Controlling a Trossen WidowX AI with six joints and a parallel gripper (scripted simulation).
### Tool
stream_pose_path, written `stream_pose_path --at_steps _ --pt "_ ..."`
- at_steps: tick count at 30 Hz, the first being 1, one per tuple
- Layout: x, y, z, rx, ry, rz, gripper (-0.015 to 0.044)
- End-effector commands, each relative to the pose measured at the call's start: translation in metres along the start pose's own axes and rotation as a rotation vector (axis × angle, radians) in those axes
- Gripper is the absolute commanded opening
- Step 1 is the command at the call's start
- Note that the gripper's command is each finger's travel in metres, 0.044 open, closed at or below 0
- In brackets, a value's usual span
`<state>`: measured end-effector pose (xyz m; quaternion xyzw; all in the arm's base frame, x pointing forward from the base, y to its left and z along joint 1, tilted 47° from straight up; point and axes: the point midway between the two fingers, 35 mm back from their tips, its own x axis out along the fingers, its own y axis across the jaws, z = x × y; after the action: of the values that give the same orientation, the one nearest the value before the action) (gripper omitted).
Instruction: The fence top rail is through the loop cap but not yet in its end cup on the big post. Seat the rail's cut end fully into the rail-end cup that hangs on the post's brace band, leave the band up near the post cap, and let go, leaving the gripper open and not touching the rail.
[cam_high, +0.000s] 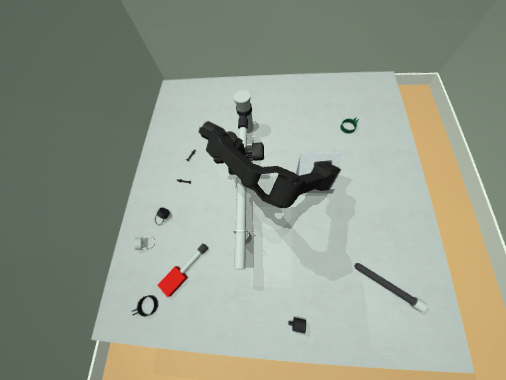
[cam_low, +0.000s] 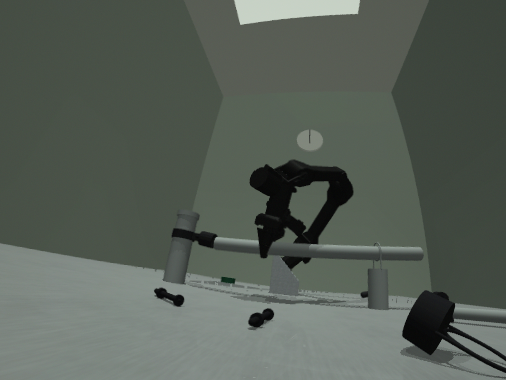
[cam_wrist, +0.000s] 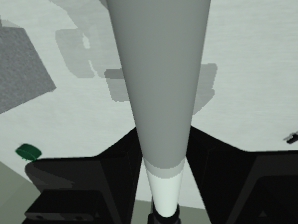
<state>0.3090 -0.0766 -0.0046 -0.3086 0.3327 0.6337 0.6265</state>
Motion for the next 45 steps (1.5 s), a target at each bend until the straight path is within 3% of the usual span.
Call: stream_pose_path --at_steps 1,45 --pt "-0.006 0.0 0.002 0.003 0.004 -0.012 0.0" --pt "-0.005 0.003 -0.01 0.002 0.001 -0.001 0.0"
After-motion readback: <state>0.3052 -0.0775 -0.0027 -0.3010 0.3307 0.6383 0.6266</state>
